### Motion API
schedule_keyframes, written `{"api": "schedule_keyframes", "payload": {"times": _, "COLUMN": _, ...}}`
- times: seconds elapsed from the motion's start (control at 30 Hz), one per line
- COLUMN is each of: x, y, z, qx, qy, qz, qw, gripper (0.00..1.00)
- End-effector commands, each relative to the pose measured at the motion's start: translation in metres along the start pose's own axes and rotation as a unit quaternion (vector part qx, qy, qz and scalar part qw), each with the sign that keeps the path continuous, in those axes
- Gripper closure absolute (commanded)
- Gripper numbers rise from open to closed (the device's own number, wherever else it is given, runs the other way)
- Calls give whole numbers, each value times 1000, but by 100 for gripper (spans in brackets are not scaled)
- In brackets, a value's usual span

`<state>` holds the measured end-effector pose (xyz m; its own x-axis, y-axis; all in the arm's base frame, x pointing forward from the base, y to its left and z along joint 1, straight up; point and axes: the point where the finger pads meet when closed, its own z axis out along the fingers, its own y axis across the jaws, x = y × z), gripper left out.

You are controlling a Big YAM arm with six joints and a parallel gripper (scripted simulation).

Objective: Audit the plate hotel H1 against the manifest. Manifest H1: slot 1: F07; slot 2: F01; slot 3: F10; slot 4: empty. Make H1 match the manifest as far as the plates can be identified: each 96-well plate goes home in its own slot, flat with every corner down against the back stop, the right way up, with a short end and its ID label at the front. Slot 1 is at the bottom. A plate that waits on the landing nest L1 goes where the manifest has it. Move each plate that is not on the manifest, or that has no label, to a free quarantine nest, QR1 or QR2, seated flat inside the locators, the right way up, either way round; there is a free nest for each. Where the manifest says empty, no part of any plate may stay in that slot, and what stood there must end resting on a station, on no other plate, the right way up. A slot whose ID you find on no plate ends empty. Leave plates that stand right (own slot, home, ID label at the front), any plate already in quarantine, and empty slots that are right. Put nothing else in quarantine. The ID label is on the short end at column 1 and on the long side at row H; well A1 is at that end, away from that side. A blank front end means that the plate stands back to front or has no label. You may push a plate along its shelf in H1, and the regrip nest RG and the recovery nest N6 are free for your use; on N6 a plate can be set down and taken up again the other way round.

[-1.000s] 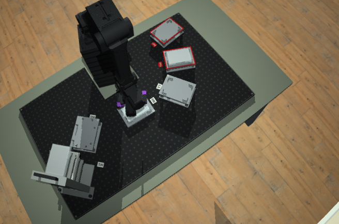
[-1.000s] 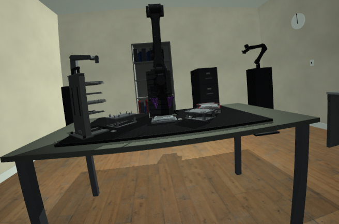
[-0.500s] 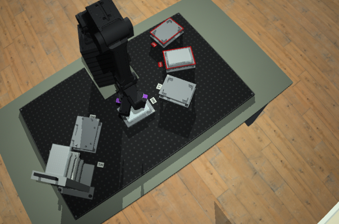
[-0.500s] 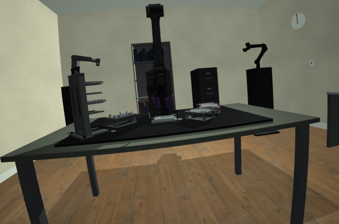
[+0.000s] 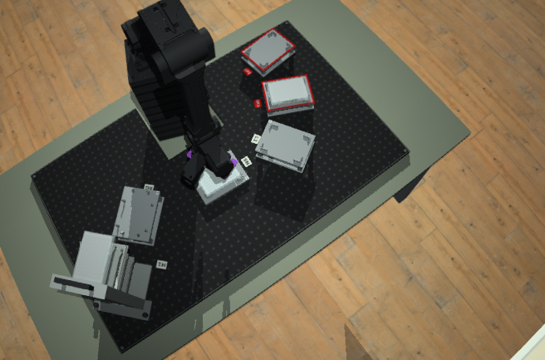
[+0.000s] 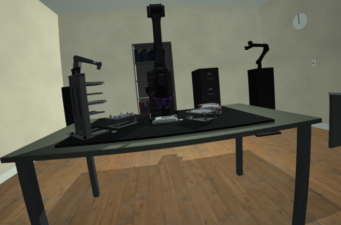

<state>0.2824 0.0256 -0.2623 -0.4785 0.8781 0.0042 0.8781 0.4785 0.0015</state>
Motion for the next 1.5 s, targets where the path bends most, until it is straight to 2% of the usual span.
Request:
{"api": "schedule_keyframes", "payload": {"times": 0.0, "x": -4, "y": 8, "z": -8, "qx": -10, "qy": -5, "qz": 60, "qw": 998, "gripper": 0}}
{"api": "schedule_keyframes", "payload": {"times": 0.2, "x": -4, "y": 8, "z": -8, "qx": -10, "qy": -4, "qz": 140, "qw": 990, "gripper": 0}}
{"api": "schedule_keyframes", "payload": {"times": 0.4, "x": -3, "y": 8, "z": -8, "qx": -10, "qy": -3, "qz": 217, "qw": 976, "gripper": 0}}
{"api": "schedule_keyframes", "payload": {"times": 0.5, "x": -3, "y": 8, "z": -8, "qx": -10, "qy": -3, "qz": 217, "qw": 976, "gripper": 0}}
{"api": "schedule_keyframes", "payload": {"times": 0.57, "x": -1, "y": 3, "z": 5, "qx": -5, "qy": -2, "qz": 216, "qw": 976, "gripper": 0}}
{"api": "schedule_keyframes", "payload": {"times": 1.0, "x": -1, "y": 3, "z": 22, "qx": -5, "qy": -2, "qz": 216, "qw": 976, "gripper": 0}}
{"api": "schedule_keyframes", "payload": {"times": 1.1, "x": -2, "y": 5, "z": 19, "qx": -9, "qy": -3, "qz": 216, "qw": 976, "gripper": 0}}
{"api": "schedule_keyframes", "payload": {"times": 1.13, "x": -1, "y": 2, "z": 24, "qx": -4, "qy": -2, "qz": 216, "qw": 976, "gripper": 0}}
{"api": "schedule_keyframes", "payload": {"times": 1.47, "x": 0, "y": 3, "z": 38, "qx": -4, "qy": -2, "qz": 215, "qw": 977, "gripper": 0}}
